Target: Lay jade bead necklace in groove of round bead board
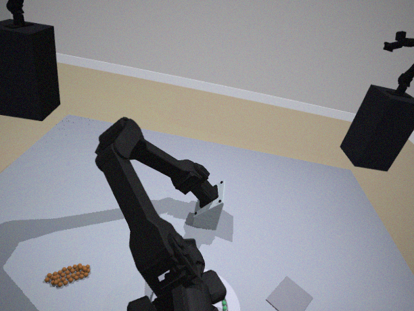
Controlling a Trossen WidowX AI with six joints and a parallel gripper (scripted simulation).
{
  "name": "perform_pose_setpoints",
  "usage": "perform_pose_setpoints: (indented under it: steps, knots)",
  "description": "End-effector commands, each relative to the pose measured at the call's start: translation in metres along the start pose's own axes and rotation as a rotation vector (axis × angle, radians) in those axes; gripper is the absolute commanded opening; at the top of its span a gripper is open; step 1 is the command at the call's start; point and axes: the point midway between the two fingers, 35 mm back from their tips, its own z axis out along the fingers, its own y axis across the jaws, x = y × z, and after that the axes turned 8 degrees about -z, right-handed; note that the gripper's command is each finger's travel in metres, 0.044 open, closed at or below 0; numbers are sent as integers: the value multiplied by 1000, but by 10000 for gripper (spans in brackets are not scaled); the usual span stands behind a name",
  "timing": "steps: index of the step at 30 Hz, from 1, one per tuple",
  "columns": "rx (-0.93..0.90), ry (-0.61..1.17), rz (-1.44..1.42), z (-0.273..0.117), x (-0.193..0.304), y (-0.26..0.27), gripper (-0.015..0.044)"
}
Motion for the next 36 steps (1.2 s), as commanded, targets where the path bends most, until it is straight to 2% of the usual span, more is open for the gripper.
perform_pose_setpoints:
  steps: [1, 28, 36]
  knots:
    - [-7, -3, 0, 0, 0, 1, 0]
    - [-3, -1, -7, 2, 1, -3, 0]
    - [-4, -3, -1, -1, 1, -4, 210]
